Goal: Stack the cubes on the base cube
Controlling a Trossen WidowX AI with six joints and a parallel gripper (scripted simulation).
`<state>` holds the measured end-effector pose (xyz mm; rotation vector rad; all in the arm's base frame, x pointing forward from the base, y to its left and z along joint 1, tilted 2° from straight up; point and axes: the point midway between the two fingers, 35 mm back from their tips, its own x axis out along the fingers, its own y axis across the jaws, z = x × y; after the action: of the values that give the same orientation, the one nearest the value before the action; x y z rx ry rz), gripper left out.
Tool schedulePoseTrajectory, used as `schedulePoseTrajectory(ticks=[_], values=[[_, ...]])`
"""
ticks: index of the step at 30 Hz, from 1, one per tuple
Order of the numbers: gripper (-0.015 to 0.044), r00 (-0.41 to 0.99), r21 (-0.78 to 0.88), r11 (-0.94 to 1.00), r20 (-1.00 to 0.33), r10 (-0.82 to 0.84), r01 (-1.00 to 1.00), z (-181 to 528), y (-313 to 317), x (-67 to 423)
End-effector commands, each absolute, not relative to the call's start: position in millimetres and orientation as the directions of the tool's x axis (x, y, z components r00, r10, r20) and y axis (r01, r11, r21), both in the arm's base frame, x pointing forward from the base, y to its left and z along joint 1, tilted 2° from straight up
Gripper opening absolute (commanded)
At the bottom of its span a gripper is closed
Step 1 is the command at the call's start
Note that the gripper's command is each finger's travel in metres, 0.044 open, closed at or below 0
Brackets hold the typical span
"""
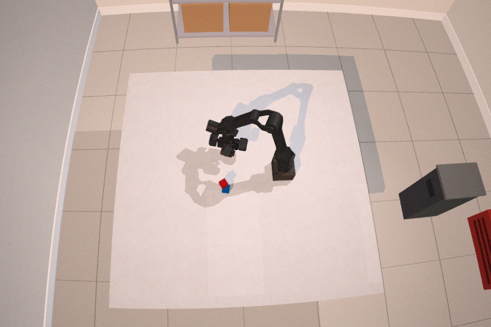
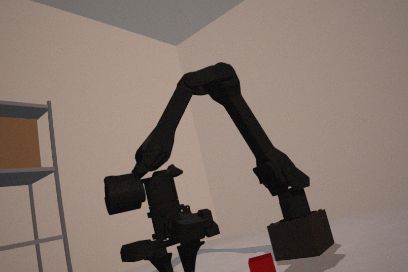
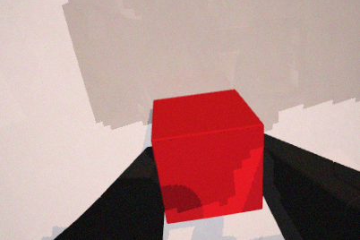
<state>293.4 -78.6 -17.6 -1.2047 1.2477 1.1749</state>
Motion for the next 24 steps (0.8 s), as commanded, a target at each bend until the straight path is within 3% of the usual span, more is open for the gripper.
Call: schedulePoseTrajectory(ticks=[1,24], values=[[0.0105,0.014,-0.015,0.029,-0.999,-0.035,-0.999,-3.2,-80.0,299.3],[0.0105,0.014,-0.015,0.029,-0.999,-0.035,-0.999,69.5,-77.5,298.4]])
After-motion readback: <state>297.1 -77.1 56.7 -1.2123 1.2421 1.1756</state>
